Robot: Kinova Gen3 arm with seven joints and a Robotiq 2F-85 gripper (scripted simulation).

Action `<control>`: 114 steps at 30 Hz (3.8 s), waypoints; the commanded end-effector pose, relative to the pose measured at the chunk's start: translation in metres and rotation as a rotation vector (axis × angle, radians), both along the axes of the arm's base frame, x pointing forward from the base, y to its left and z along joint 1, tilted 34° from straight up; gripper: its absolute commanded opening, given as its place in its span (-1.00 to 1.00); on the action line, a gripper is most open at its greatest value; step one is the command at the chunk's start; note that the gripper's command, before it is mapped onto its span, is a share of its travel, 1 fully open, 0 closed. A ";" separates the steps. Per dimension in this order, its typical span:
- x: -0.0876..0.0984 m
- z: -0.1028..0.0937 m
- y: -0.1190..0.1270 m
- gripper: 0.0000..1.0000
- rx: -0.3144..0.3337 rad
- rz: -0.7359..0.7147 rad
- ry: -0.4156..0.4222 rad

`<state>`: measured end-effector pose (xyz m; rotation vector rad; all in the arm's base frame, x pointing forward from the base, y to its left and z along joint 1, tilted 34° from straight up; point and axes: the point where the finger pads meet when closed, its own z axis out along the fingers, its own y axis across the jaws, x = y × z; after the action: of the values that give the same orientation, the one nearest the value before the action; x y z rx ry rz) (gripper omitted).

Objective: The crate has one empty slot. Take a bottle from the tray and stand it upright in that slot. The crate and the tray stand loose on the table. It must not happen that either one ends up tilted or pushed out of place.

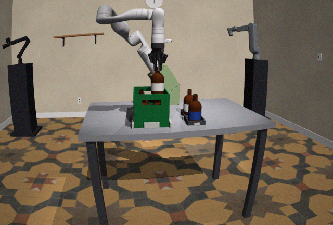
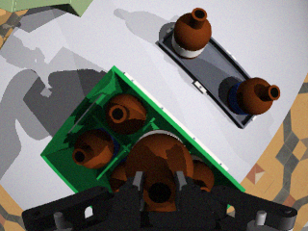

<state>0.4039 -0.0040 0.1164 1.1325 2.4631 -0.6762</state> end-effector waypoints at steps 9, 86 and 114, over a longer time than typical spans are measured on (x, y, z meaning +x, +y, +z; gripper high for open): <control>0.003 -0.003 -0.001 -1.00 0.003 -0.003 -0.007; 0.006 -0.015 -0.008 -1.00 0.003 -0.003 -0.007; 0.010 -0.036 -0.021 -1.00 0.003 -0.003 -0.007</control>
<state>0.4138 -0.0241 0.0836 1.1324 2.4609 -0.6755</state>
